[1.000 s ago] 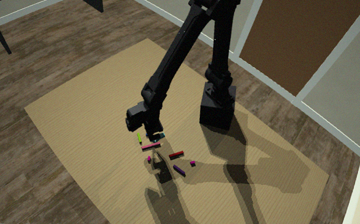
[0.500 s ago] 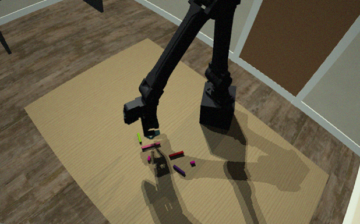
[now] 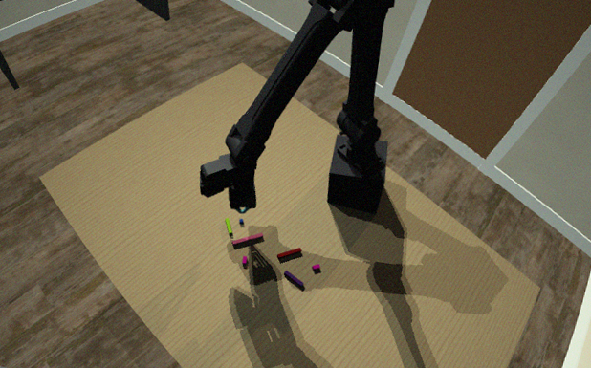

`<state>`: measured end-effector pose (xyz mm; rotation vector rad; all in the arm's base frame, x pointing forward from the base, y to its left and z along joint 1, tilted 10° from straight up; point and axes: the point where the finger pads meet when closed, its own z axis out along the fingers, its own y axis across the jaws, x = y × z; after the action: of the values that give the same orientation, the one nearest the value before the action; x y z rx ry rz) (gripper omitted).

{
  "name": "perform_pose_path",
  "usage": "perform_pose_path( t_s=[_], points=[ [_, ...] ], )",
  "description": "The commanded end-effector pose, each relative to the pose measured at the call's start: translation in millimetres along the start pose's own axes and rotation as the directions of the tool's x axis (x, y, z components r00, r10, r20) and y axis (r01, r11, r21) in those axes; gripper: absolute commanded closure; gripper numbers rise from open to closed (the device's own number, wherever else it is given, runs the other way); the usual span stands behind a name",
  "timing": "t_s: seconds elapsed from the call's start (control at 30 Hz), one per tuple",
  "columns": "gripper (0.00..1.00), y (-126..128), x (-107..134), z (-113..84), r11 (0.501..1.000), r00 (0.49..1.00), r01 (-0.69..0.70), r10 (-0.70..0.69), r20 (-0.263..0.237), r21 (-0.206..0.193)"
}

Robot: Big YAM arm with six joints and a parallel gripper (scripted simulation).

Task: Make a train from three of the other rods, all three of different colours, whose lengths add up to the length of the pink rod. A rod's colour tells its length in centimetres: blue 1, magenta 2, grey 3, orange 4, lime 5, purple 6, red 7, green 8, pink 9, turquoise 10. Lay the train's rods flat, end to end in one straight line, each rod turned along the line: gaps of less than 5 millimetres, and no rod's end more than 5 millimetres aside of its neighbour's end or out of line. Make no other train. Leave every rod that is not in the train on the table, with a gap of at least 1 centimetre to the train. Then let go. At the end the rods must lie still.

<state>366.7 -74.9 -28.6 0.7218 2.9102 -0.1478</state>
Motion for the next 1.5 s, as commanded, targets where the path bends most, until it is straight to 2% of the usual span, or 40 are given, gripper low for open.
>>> perform_pose_path(
  t_s=[0.0, 0.87, 1.47],
  points=[
    [0.77, 10, -20, -15.9, 1.0, 0.999, -0.01, 0.011, 0.051, -0.019],
    [0.77, 10, -20, -14.8, 1.0, 0.999, -0.008, 0.008, 0.05, -0.019],
    [0.77, 3, -10, 10.2, 1.0, 1.0, -0.007, 0.007, 0.02, -0.007]
  ],
)
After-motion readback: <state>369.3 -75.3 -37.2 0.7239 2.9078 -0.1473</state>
